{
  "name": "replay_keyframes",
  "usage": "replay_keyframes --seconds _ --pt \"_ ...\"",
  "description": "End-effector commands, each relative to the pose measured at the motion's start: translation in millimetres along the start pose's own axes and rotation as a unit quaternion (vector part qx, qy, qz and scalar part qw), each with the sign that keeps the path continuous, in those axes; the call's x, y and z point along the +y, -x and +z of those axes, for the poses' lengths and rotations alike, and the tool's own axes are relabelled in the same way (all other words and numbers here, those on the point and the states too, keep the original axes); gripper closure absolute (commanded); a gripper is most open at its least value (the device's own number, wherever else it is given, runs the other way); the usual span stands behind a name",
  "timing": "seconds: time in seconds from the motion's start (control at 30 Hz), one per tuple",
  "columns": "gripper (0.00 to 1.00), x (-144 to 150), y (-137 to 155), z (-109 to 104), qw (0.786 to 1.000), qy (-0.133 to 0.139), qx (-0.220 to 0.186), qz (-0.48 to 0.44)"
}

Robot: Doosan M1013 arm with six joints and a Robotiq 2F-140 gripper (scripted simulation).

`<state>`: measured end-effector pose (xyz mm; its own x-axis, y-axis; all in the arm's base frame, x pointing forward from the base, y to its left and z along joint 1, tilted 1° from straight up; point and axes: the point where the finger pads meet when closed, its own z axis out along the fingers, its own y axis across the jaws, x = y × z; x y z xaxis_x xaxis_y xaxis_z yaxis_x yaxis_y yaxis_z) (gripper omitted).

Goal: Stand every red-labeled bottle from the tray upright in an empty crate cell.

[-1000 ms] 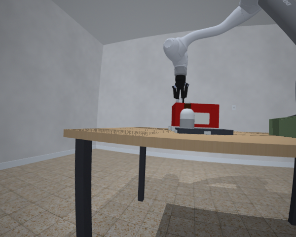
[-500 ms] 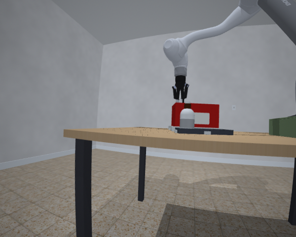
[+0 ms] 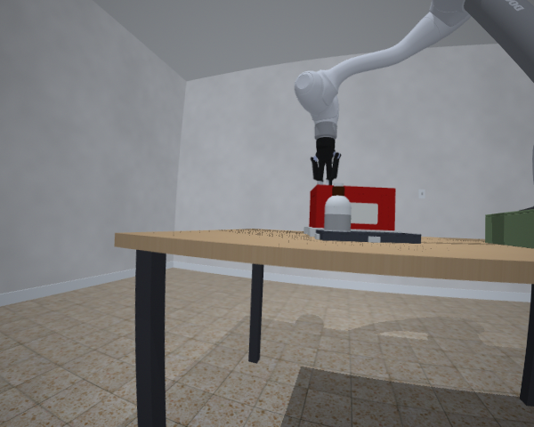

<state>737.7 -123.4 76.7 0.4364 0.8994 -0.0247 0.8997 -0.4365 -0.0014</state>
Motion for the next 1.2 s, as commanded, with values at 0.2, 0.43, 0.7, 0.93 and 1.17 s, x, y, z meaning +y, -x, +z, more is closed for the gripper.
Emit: replay_keyframes --seconds 0.2,0.43,0.7,0.93,1.17 --pt "1.00 0.0 0.0 2.7 1.000 0.000 0.000 0.000" --pt "1.00 0.0 0.0 5.0 1.000 0.000 0.000 0.000" --pt "1.00 0.0 0.0 6.2 1.000 0.000 0.000 0.000" --pt "1.00 0.0 0.0 6.6 1.000 0.000 0.000 0.000" --pt "1.00 0.0 0.0 6.6 1.000 0.000 0.000 0.000"
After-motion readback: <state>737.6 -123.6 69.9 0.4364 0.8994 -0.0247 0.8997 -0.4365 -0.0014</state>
